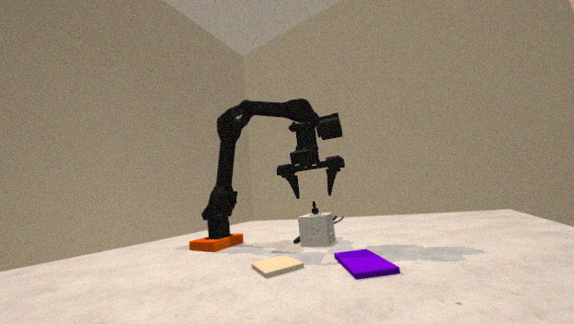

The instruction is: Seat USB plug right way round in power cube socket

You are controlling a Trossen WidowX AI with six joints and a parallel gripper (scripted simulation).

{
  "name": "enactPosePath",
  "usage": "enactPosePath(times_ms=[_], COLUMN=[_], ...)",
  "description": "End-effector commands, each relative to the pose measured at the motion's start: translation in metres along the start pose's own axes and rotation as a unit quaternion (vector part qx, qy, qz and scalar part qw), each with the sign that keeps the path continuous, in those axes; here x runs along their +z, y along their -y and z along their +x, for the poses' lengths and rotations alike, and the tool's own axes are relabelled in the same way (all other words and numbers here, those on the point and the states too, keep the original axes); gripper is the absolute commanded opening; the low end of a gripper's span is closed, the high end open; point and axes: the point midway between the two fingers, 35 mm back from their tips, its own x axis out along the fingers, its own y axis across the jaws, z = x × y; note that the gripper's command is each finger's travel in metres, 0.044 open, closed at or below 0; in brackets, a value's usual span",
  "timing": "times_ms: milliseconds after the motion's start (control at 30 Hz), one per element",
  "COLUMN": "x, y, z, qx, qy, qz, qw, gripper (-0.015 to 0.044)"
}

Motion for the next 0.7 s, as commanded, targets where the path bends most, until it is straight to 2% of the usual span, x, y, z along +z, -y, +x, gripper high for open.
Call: enactPosePath(times_ms=[0,567,667], x=[0.001,0.001,0.0], y=[0.001,0.001,0.0], z=[0.005,0.019,0.017], qx=[-0.001,-0.001,-0.001], qy=[0.002,0.002,0.0], qz=[0.002,0.002,0.0], qw=[1.0,1.0,1.0], gripper=[0.044,0.044,0.0361])
